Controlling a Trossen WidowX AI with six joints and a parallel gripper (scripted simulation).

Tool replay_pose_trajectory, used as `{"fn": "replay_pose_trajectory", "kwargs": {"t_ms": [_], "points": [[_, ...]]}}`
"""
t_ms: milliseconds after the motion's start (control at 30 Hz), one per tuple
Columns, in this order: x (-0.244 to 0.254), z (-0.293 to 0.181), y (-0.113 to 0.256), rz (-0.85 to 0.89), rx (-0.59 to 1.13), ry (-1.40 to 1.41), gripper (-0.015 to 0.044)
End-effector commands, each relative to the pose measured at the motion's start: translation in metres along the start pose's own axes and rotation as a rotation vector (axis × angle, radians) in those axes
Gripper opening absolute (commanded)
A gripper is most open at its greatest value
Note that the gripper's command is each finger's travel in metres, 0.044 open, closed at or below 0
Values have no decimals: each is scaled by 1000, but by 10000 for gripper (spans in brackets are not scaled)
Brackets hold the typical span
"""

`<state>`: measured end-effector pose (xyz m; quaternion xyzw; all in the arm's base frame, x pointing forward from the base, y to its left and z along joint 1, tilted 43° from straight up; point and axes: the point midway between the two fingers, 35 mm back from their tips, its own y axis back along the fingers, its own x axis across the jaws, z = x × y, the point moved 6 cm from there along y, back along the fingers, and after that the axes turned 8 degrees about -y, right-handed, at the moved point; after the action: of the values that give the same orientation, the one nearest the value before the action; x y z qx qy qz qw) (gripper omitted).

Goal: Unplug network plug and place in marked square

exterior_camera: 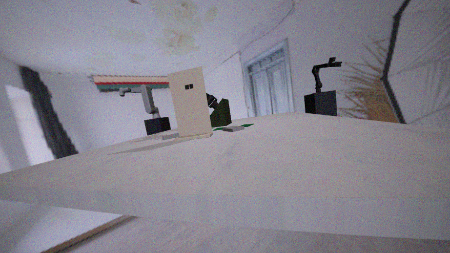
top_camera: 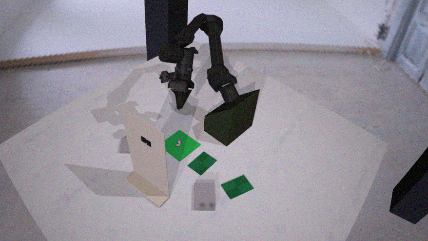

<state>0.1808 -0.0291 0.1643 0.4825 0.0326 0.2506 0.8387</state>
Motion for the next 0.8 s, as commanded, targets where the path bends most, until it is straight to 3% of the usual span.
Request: {"fn": "replay_pose_trajectory", "kwargs": {"t_ms": [0,500,767], "points": [[5,-1,9,-4,-3,-3,156],[20,-6,41,4,-19,0,156],[20,-6,41,4,-19,0,366]]}}
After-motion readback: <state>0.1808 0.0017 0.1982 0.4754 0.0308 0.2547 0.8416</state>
